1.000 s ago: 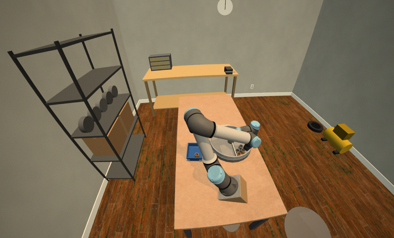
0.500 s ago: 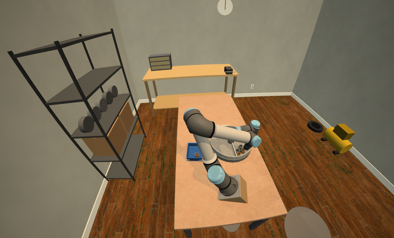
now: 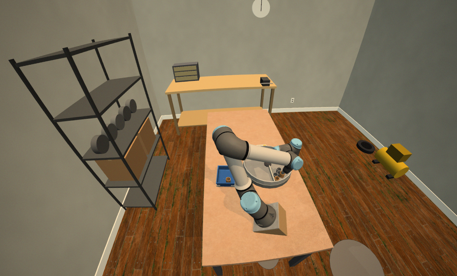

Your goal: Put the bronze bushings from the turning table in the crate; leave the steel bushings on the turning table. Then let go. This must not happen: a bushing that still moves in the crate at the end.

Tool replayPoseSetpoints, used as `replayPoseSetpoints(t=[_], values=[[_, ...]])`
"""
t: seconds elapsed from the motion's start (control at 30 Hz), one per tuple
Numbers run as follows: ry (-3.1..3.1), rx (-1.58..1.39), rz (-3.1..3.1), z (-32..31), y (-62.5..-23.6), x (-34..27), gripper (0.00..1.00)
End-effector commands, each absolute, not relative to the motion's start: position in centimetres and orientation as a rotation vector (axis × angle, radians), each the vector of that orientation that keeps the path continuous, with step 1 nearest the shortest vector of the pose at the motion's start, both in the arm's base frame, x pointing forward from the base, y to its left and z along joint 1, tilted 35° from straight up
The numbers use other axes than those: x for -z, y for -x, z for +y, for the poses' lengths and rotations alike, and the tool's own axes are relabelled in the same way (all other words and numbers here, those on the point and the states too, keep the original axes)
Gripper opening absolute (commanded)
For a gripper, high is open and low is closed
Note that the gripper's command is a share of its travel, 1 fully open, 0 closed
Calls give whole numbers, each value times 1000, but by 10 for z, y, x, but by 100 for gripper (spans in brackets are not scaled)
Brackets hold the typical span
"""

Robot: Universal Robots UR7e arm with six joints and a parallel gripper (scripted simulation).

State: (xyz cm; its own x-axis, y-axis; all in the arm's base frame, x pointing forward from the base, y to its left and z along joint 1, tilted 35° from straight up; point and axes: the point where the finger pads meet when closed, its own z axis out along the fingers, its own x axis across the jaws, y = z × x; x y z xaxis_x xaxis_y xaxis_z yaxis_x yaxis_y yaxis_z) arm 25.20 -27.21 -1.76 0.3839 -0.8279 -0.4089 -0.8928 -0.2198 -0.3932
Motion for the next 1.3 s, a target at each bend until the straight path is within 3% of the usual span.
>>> replayPoseSetpoints(t=[0.0,1.27], values=[[2077,-147,1473,-274,-251,15,0],[2077,-147,1473,-293,-243,-14,0]])
